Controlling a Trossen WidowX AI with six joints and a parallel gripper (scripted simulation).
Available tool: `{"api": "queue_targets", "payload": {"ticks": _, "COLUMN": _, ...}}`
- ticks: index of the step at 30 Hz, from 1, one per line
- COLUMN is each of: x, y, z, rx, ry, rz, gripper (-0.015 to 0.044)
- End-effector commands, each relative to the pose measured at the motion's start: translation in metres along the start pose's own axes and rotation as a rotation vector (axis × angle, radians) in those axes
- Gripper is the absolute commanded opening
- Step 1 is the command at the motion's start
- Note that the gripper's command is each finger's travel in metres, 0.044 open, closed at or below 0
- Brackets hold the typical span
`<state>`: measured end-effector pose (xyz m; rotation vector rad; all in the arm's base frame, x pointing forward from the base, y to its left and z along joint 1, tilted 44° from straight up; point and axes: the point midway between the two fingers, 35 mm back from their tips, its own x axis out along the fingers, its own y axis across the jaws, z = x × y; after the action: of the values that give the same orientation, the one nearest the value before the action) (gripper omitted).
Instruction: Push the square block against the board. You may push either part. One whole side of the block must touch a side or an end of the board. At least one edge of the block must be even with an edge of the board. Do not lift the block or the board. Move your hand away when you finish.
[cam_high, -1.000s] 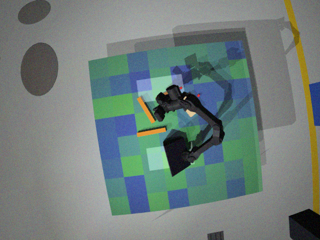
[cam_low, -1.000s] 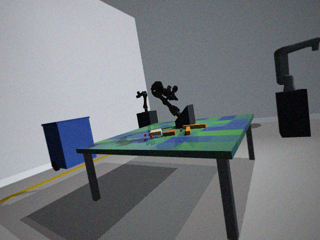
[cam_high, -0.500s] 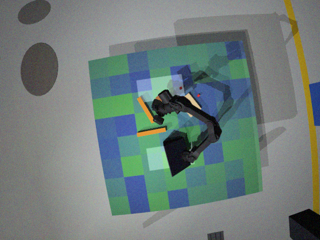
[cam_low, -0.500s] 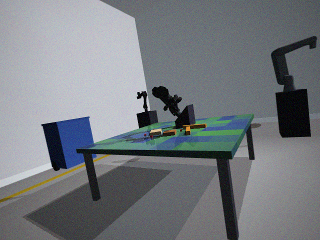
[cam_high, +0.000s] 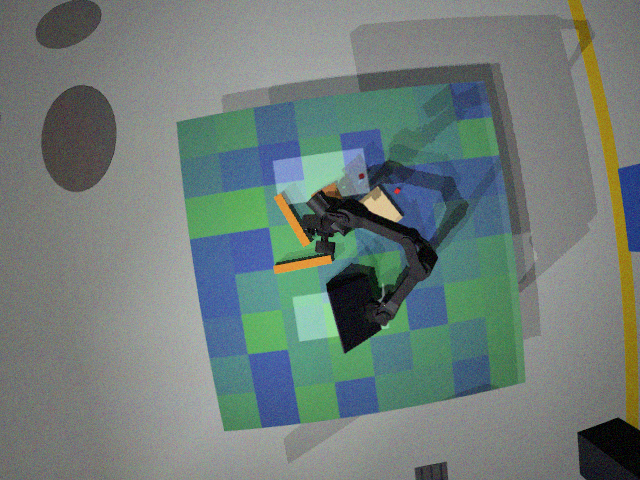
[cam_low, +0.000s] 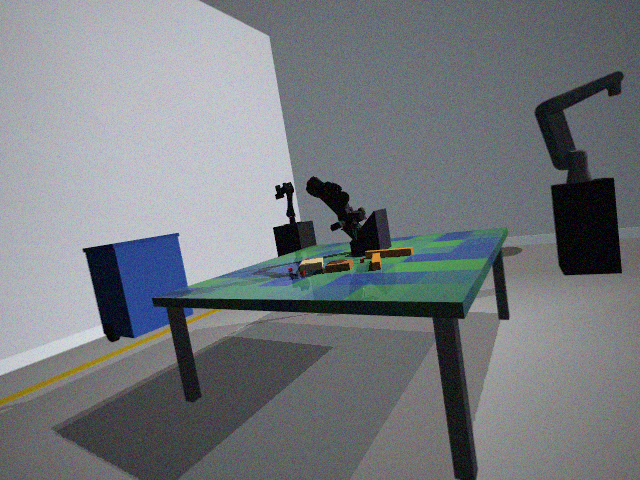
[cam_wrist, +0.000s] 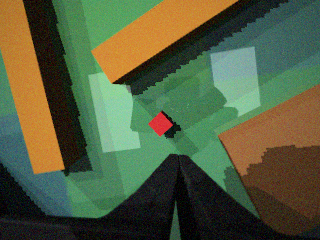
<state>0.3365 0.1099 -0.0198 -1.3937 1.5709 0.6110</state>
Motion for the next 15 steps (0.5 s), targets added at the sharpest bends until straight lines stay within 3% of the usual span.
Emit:
{"api": "queue_targets", "payload": {"ticks": 1, "x": 0.02, "y": 0.004, "z": -0.016, "rx": -0.127, "ry": 0.108, "rz": -0.023, "gripper": 0.0}}
{"api": "queue_targets", "payload": {"ticks": 7, "x": 0.036, "y": 0.007, "z": -0.032, "rx": -0.269, "ry": 0.222, "rz": -0.044, "gripper": 0.0}}
{"api": "queue_targets", "payload": {"ticks": 15, "x": 0.037, "y": 0.007, "z": -0.033, "rx": -0.274, "ry": 0.226, "rz": -0.044, "gripper": 0.0}}
